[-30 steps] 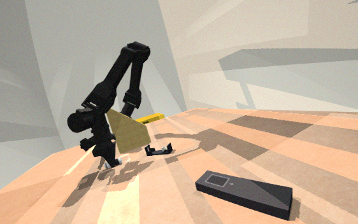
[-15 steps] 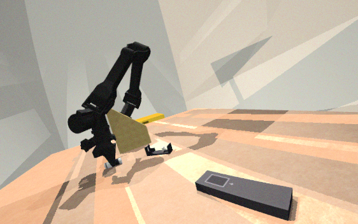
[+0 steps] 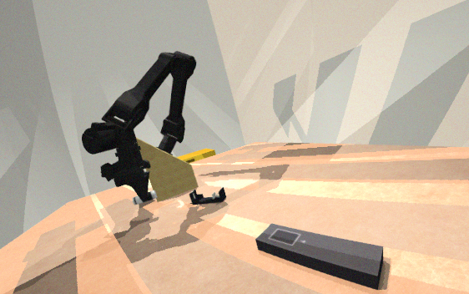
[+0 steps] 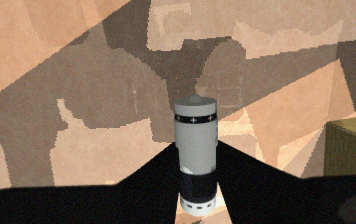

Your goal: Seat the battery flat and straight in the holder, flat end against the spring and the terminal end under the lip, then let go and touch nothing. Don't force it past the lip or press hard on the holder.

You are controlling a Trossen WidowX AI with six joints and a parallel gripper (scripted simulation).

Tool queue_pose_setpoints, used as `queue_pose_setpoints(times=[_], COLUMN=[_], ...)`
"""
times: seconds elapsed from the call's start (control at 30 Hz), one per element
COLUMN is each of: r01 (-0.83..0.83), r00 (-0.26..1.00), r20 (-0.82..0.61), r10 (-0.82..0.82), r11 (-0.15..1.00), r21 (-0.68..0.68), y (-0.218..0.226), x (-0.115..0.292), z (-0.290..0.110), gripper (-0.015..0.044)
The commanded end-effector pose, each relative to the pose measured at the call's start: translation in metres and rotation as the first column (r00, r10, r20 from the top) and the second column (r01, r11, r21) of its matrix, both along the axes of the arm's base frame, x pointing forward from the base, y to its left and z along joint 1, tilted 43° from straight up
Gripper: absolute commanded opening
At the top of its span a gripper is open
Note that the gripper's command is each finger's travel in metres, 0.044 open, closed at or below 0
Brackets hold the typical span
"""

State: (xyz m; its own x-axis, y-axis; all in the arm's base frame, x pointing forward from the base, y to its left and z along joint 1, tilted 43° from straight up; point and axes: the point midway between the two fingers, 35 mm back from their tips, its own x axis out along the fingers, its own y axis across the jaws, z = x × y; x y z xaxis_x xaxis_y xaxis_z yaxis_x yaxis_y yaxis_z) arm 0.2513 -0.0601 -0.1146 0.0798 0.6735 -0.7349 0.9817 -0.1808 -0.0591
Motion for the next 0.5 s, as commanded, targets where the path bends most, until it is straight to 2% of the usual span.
queue_pose_setpoints(times=[0.0,0.47], r01=[0.060,0.346], r00=[0.997,0.889], r20=[-0.053,-0.311], r10=[-0.060,-0.337], r11=[0.998,0.938], r21=[-0.005,-0.026], y=[0.009,0.066], x=[0.014,0.049], z=[0.019,0.096], gripper=[0.0073,0.0073])
